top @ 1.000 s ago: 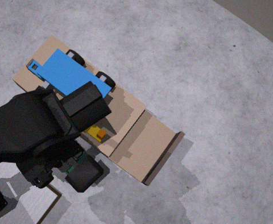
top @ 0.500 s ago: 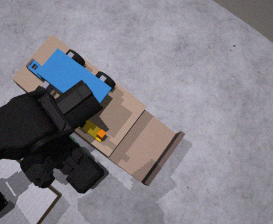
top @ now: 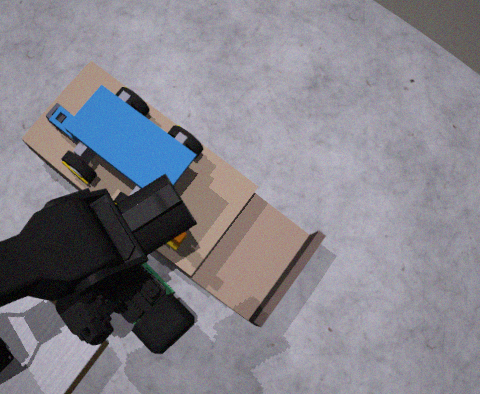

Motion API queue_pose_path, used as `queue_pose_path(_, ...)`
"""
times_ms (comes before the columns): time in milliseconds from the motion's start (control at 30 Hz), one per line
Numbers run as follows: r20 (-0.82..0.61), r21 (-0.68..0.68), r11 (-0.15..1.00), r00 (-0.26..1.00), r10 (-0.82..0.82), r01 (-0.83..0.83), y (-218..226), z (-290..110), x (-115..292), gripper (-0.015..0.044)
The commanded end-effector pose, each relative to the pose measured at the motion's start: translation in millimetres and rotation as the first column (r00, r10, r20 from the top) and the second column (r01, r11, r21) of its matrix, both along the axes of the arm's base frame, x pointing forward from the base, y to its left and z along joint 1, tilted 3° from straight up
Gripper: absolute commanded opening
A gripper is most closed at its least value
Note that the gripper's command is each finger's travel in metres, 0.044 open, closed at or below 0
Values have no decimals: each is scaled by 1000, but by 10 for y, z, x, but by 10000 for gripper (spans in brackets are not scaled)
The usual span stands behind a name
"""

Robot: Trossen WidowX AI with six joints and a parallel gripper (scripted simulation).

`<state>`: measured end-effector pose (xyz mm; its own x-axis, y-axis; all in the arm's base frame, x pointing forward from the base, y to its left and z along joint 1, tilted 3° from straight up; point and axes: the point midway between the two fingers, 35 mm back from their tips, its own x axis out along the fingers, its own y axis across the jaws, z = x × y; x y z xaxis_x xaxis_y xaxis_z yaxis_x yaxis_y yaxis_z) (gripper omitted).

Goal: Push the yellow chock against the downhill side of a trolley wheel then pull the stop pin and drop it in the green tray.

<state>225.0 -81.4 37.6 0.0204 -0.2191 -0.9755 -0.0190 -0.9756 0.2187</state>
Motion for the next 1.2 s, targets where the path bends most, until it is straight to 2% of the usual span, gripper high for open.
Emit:
queue_pose_path(0,-3,-3,1000,1000,6,-6,-7,-20,-7,53)
queue_pose_path(167,-3,-3,1000,1000,6,-6,21,-24,-3,184)
queue_pose_path(200,-3,-3,1000,1000,6,-6,29,-26,-1,190)
queue_pose_path(1167,-3,-1,1000,1000,6,-6,208,-96,17,190)
